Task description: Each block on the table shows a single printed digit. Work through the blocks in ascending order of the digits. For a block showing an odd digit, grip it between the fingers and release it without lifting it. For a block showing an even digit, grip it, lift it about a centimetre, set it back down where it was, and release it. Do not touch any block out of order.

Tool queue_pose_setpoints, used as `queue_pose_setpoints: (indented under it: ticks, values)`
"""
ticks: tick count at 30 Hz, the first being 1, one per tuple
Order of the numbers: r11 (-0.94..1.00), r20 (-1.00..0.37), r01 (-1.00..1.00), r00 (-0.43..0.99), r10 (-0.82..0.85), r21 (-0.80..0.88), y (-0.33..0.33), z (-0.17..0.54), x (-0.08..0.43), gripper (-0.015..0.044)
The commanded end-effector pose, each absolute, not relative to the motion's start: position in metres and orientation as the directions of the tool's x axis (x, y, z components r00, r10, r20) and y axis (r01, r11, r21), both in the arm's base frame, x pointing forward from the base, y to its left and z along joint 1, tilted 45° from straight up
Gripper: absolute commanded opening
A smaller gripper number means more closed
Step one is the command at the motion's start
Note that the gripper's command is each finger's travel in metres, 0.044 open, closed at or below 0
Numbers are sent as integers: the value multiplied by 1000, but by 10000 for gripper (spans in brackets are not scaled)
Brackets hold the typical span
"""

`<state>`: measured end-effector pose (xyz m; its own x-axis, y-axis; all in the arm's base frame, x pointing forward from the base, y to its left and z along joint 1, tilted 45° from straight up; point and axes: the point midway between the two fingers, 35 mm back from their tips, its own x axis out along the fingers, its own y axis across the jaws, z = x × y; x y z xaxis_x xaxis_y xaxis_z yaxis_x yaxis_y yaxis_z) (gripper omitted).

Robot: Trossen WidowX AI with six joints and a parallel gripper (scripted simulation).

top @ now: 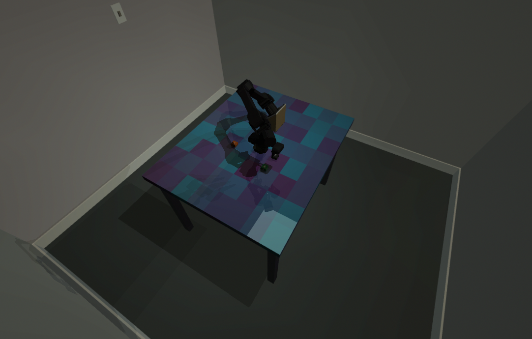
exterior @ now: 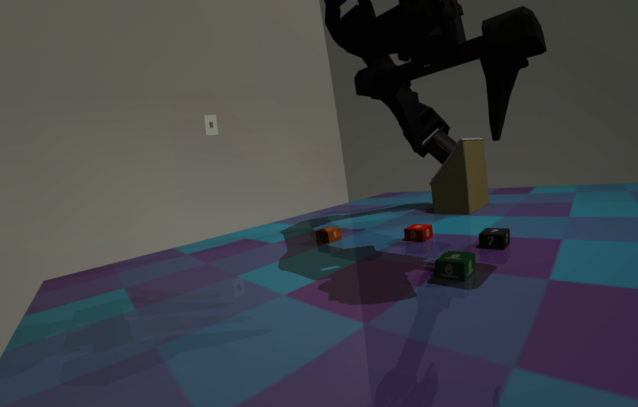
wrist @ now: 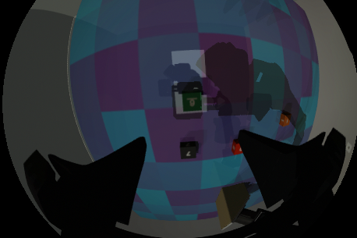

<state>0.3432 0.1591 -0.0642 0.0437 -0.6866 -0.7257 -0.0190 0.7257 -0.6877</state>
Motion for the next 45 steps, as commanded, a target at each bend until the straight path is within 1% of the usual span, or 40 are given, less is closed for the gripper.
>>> queue_pose_setpoints:
  ticks: [1, 21, 28, 37, 45]
  values:
    - [713, -714, -38, 39, -699, -700, 155, -66, 354, 400]
    - [713, -714, -38, 39, -699, -700, 152, -62, 351, 400]
    - [711, -712, -40, 36, -701, -702, 120, -21, 309, 400]
    - [708, -709, -44, 32, -704, -705, 68, 13, 240, 400]
    - [708, -710, -45, 32, -704, -705, 62, 13, 235, 400]
